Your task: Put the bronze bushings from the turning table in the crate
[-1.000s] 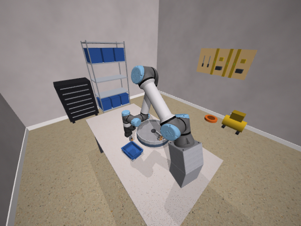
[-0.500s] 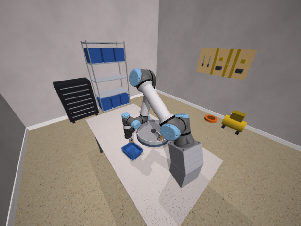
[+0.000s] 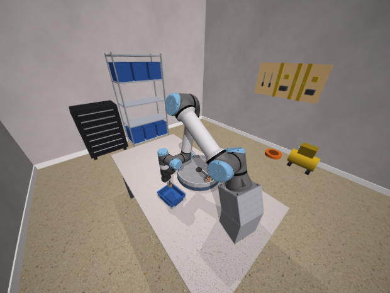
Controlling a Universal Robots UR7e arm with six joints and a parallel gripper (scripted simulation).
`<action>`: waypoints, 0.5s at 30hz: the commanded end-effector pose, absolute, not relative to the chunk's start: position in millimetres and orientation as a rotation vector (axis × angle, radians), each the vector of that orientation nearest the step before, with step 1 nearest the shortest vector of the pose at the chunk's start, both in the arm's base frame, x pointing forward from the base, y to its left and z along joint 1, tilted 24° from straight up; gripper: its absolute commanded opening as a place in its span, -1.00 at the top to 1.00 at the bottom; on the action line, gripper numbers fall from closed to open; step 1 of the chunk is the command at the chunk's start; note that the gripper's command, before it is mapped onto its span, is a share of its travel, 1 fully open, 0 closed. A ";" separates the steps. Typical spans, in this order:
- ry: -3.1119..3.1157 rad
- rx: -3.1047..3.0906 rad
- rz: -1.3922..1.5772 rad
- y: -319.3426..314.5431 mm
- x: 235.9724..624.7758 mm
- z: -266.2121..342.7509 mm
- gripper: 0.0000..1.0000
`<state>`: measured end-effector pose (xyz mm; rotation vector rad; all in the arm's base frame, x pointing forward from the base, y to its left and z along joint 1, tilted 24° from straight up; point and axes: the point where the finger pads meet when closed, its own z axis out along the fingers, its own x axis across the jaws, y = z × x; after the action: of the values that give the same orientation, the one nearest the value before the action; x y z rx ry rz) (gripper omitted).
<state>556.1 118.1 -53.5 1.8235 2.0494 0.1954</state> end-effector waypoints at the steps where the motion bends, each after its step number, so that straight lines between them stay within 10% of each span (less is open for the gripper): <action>1: 2.048 1.824 0.196 117.7 561.1 -61.3 1.00; 15: 2.048 1.823 0.197 117.8 562.2 -62.5 1.00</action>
<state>561.0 117.5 -62.2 1.8243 2.0488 0.1944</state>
